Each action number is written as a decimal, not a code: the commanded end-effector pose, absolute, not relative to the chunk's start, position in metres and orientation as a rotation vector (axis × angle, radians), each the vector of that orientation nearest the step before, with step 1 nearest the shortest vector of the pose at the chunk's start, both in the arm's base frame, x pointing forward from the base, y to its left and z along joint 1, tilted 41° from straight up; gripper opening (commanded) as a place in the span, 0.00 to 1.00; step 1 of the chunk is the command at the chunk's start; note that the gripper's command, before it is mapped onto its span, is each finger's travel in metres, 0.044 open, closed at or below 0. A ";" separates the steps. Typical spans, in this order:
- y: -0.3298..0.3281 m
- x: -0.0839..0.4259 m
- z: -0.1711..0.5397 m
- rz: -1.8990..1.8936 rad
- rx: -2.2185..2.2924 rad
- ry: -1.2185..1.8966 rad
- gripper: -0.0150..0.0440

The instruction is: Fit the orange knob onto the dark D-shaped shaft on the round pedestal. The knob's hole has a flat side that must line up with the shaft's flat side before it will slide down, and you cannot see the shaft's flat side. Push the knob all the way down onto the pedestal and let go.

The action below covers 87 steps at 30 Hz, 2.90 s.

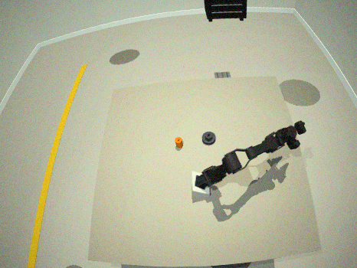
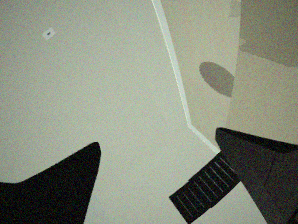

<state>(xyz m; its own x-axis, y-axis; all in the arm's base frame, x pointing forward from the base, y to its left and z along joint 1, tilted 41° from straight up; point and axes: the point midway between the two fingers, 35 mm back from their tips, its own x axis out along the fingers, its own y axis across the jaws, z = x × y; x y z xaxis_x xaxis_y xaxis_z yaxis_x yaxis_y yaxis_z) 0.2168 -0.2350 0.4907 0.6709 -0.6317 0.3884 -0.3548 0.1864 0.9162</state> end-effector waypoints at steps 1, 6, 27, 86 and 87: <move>-0.228 0.271 0.457 -0.309 1.469 -0.693 1.00; -0.211 0.323 0.413 -0.387 1.489 -0.474 1.00; -0.015 0.434 0.200 -0.550 1.116 0.513 1.00; 0.151 0.269 -0.064 -0.337 -0.755 1.438 1.00; 0.150 0.270 -0.066 -0.337 -0.755 1.438 1.00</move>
